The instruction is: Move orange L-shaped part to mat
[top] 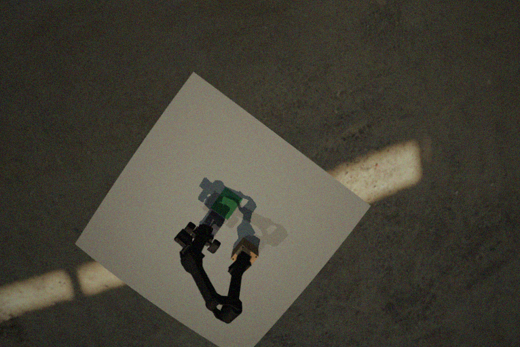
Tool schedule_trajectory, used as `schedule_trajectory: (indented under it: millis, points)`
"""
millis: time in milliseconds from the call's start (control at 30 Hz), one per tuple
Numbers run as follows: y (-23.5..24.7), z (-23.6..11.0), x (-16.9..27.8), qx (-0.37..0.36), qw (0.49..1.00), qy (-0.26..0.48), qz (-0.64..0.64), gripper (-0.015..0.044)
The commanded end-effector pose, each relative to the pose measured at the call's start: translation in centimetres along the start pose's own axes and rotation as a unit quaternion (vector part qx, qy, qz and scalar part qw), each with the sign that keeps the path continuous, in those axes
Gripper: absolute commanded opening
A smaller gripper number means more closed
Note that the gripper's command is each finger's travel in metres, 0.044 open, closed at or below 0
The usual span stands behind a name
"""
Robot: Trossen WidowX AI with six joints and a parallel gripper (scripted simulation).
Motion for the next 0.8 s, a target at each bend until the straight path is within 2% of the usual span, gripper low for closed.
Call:
schedule_trajectory:
  millis: [0,767]
  points:
    - [0.0,-0.7,0.1,-0.001,1.0,0.004,-0.001,0.0]
    - [0.0,-4.0,0.1,-0.001,1.0,0.004,-0.001,0.0]
Point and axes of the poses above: the point midway between the two fingers, 35 mm back from their tips, its own z axis out along the fingers, its own y axis across the jaws, x = y × z, the point moved 2 cm from there along -z, back along the fingers, and after that the axes turned 3 degrees about -z, right-handed, at the moved point
